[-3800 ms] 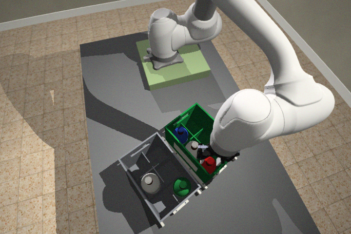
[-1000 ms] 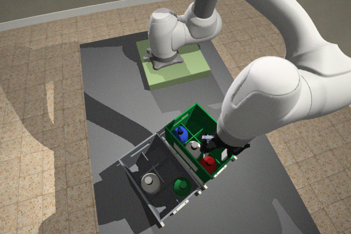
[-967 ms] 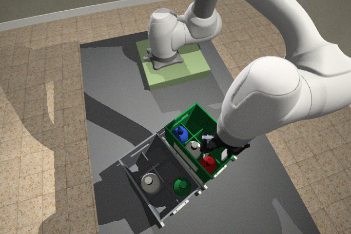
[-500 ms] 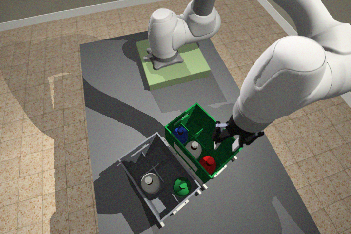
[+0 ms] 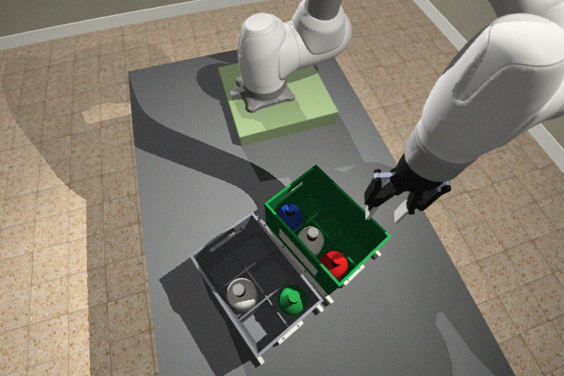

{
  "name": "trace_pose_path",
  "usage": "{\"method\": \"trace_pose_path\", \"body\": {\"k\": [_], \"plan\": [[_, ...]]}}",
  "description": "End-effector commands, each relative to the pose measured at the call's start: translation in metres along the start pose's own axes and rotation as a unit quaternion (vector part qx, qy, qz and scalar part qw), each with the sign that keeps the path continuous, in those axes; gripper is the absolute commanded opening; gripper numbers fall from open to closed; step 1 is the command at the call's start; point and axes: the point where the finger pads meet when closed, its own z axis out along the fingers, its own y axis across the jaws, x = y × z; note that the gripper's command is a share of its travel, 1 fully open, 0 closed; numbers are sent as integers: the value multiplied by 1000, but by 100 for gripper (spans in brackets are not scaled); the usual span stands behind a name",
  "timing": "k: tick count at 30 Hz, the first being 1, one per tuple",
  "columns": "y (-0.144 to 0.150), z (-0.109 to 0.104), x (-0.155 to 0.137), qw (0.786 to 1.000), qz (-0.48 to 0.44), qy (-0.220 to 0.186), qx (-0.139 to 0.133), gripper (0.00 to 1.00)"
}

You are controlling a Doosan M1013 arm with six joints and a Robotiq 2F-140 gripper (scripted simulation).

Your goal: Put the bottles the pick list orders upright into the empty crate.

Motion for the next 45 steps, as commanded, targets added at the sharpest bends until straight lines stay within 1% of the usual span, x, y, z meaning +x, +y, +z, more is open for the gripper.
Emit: {"method": "trace_pose_path", "body": {"k": [1, 12, 14, 29, 31, 45], "plan": [[-9, -4, -9, 1000, 0, 0, 0, 38], [-44, -22, -47, 1000, 0, 0, 0, 38], [-44, -22, -47, 1000, 0, 0, 0, 38], [-93, -46, -99, 1000, 0, 0, 0, 38], [-93, -46, -99, 1000, 0, 0, 0, 38], [-138, -68, -148, 1000, 0, 0, 0, 38]]}}
